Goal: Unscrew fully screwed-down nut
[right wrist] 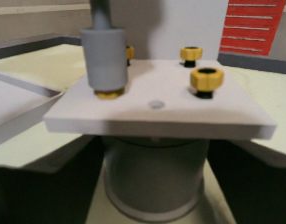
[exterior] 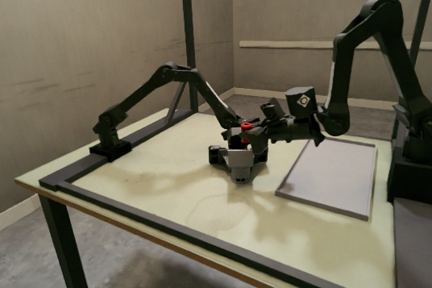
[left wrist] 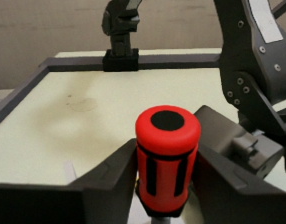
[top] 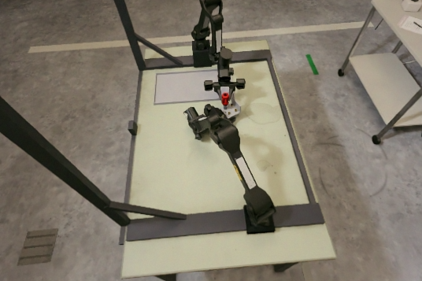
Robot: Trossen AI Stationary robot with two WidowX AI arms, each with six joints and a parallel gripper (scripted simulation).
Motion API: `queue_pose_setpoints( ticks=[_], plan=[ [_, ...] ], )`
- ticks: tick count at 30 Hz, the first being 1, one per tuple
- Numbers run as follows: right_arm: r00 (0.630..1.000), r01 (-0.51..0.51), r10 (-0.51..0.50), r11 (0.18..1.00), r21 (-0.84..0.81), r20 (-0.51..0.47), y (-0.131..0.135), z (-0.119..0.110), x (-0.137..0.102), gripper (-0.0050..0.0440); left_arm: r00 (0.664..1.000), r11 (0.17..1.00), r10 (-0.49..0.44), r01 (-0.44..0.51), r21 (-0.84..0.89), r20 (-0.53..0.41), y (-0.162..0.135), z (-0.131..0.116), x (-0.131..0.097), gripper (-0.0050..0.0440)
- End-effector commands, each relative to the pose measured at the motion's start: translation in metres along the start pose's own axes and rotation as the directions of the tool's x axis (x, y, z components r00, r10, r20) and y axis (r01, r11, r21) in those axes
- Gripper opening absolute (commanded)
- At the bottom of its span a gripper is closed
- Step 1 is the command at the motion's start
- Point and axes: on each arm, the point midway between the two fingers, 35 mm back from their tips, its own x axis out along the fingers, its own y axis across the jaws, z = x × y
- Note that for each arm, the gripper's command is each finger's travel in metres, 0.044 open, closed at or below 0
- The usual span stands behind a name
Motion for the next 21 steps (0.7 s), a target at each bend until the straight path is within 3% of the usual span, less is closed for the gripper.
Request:
queue_pose_setpoints(
  ticks=[1,21],
  plan=[
    [1.000,-0.008,0.008,0.999,0.051,0.004,0.0053,0.0228,-0.0025,0.0245,0.999,1.000,0.001,-0.002,0.013,0.032,0.0012,0.0115,0.0016,0.0135],
    [1.000,-0.008,0.008,0.999,0.051,0.004,0.0053,0.0228,-0.0025,0.0245,0.999,1.000,0.001,-0.002,0.013,0.032,0.0012,0.0105,0.0019,0.0135]
  ],
)
